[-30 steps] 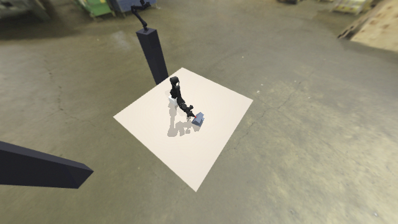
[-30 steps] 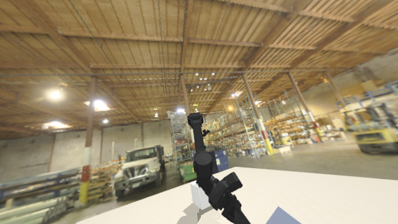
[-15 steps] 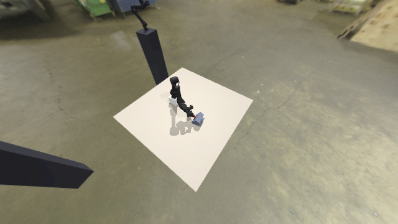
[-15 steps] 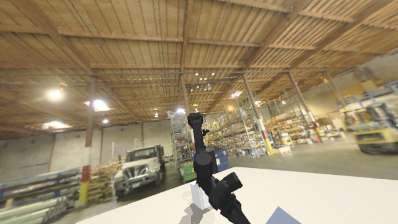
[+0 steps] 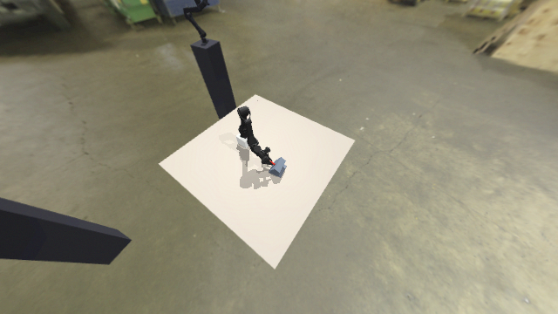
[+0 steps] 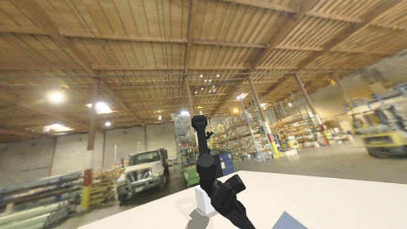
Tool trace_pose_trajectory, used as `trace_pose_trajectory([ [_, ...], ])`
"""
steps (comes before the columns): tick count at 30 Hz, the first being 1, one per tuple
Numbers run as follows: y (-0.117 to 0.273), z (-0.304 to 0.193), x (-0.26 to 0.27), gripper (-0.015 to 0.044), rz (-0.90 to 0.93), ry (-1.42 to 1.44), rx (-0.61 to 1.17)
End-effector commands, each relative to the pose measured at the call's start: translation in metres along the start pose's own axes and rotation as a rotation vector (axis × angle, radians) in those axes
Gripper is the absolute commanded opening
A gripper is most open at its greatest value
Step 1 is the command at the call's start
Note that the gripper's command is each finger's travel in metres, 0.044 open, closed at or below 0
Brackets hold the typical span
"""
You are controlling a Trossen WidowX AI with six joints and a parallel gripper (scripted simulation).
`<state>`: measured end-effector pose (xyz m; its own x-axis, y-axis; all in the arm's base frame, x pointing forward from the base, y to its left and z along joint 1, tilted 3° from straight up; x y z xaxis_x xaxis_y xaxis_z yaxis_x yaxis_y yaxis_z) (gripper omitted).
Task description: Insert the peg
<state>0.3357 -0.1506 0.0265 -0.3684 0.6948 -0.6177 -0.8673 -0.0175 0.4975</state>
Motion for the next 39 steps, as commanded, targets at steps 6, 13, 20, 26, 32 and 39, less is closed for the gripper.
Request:
trace_pose_trajectory([
  [6,0.011,-0.001,0.0,0.044,0.003,0.002,0.0],
  [13,0.018,-0.001,-0.002,0.044,0.003,0.003,0.001],
  [20,0.026,-0.001,-0.003,0.044,0.003,0.003,0.001],
  [26,0.032,-0.002,-0.004,0.044,0.002,0.004,0.002],
  [32,0.039,-0.002,-0.005,0.044,0.002,0.004,0.002],
  [39,0.046,-0.003,-0.006,0.044,0.001,0.004,0.002],
])
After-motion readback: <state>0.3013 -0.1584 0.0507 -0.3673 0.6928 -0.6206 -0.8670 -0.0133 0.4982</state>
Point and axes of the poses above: the point midway between the two fingers, 35 mm back from their tips, its own y axis back along the fingers, its own x axis across the jaws, z = x × y, the point moved 1 cm from there along y, back along the fingers, and after that the axes turned 1 degree about -y, right-handed, at the moved point
